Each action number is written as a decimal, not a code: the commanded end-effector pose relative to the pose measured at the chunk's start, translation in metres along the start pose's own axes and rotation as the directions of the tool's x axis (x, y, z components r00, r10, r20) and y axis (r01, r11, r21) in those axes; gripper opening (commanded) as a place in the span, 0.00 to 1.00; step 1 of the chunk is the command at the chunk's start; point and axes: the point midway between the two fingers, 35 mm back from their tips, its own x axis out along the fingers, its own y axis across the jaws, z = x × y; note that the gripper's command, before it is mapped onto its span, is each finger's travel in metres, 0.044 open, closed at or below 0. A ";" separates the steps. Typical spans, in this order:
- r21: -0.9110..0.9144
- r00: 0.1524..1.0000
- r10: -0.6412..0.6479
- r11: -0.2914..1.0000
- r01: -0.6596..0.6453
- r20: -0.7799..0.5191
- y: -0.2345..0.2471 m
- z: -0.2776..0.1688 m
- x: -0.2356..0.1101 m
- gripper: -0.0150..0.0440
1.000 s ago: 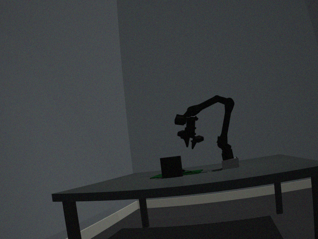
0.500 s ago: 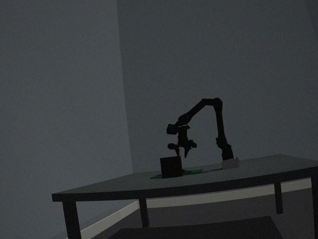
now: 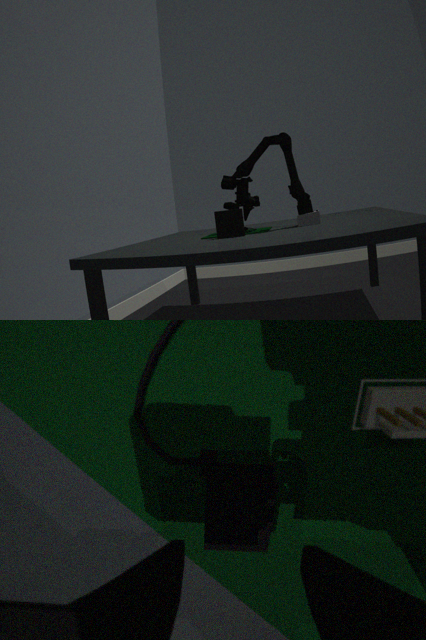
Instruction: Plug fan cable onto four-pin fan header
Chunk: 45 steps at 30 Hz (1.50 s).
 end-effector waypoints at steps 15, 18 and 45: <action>-0.004 1.000 -0.004 1.000 0.004 0.003 -0.001 0.007 0.026 0.61; -0.004 1.000 -0.004 1.000 0.004 0.003 -0.001 0.008 0.031 0.61; -0.001 1.000 -0.001 1.000 0.001 -0.001 0.000 0.010 0.040 0.25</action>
